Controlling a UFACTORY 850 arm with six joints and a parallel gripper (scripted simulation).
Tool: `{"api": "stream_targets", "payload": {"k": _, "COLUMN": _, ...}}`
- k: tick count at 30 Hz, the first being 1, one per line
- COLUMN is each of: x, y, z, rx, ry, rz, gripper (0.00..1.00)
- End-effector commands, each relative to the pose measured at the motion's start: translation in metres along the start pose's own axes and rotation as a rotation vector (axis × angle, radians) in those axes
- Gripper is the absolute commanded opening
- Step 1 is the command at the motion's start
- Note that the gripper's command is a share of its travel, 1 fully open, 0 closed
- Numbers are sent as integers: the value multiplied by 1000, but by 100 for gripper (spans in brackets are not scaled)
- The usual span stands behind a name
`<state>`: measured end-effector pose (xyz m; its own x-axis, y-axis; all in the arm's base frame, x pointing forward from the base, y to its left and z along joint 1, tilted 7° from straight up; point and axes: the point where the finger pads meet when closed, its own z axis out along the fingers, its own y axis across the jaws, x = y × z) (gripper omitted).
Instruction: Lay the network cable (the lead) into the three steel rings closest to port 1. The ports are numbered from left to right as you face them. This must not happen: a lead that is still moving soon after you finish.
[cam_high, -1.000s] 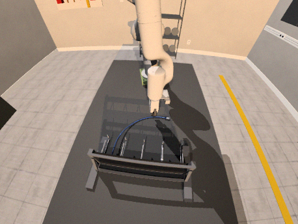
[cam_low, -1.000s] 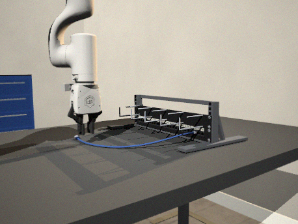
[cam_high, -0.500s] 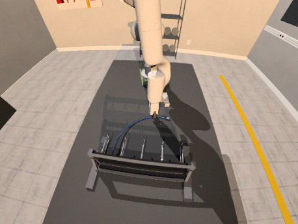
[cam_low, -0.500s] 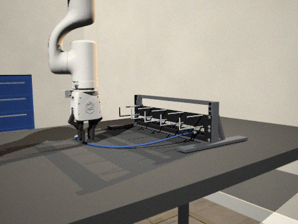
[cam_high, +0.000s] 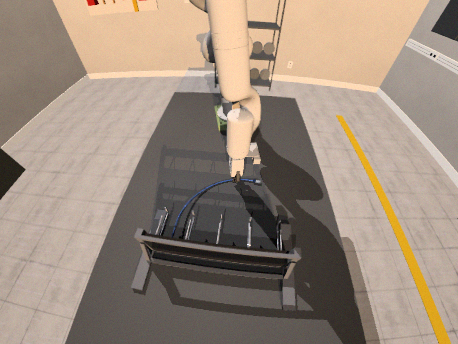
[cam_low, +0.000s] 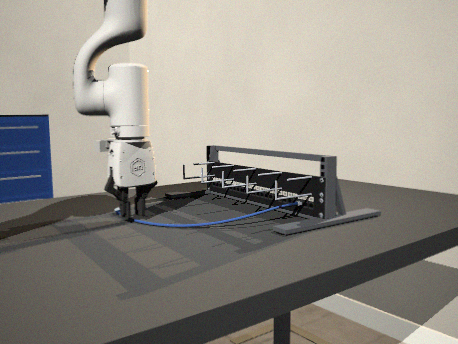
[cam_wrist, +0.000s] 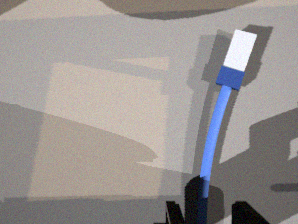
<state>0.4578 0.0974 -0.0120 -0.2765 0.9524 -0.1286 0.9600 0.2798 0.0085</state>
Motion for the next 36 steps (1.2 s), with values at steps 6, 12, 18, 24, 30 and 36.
{"api": "stream_targets", "payload": {"k": 6, "x": 0, "y": 1, "z": 0, "rx": -2, "ry": 0, "rz": 0, "gripper": 35}}
{"api": "stream_targets", "payload": {"k": 12, "x": 0, "y": 1, "z": 0, "rx": -2, "ry": 0, "rz": 0, "gripper": 35}}
{"api": "stream_targets", "payload": {"k": 18, "x": 0, "y": 1, "z": 0, "rx": -2, "ry": 0, "rz": 0, "gripper": 35}}
{"api": "stream_targets", "payload": {"k": 24, "x": 0, "y": 1, "z": 1, "rx": -2, "ry": 0, "rz": 0, "gripper": 35}}
{"api": "stream_targets", "payload": {"k": 30, "x": 0, "y": 1, "z": 3, "rx": -2, "ry": 0, "rz": 0, "gripper": 35}}
{"api": "stream_targets", "payload": {"k": 36, "x": 0, "y": 1, "z": 4, "rx": -2, "ry": 0, "rz": 0, "gripper": 35}}
